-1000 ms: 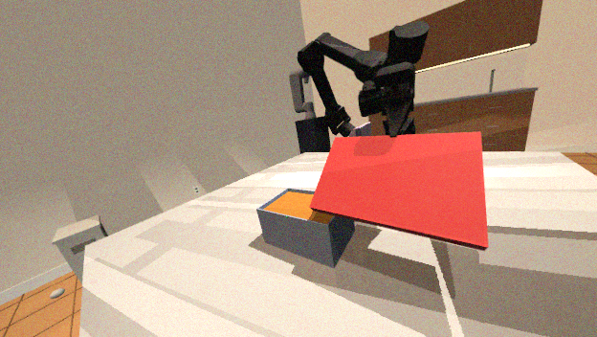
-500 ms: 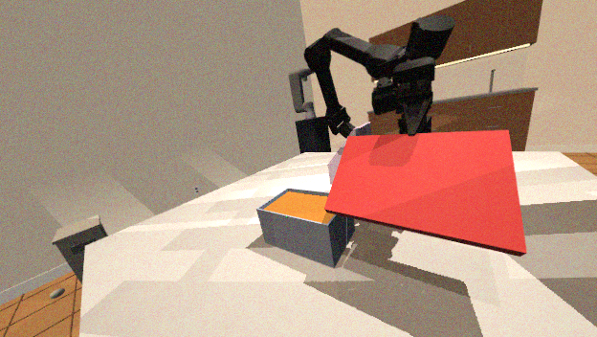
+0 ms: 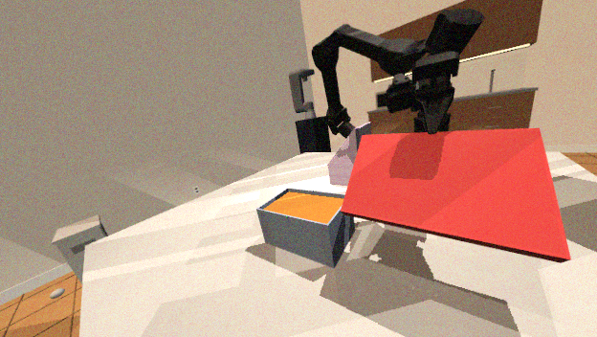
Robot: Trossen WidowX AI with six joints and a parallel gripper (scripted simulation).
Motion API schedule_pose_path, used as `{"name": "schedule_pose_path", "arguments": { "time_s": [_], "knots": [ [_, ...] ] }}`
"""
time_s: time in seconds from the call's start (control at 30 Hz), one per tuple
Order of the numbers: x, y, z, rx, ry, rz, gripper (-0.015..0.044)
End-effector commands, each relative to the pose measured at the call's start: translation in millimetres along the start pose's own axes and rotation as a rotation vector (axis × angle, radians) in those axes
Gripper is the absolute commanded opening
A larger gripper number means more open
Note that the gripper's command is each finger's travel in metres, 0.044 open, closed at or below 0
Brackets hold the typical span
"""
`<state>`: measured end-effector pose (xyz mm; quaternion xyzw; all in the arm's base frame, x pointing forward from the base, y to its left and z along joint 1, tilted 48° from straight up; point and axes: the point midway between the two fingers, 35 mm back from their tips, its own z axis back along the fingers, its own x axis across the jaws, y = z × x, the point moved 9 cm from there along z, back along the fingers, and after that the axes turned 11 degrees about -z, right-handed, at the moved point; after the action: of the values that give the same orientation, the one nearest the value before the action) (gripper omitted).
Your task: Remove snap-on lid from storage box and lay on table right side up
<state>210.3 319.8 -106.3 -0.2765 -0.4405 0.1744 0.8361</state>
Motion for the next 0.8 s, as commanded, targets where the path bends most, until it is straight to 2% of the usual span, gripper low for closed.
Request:
{"name": "schedule_pose_path", "arguments": {
  "time_s": [0.0,0.23,0.77],
  "knots": [
    [0.8,10.5,2.5,0.0,-0.01,-0.011,0.0],
    [-2.3,23.4,3.8,0.0,-0.01,-0.012,0.0],
    [-14.1,15.8,-5.6,0.0,-0.01,-0.012,0.0]
  ]
}}
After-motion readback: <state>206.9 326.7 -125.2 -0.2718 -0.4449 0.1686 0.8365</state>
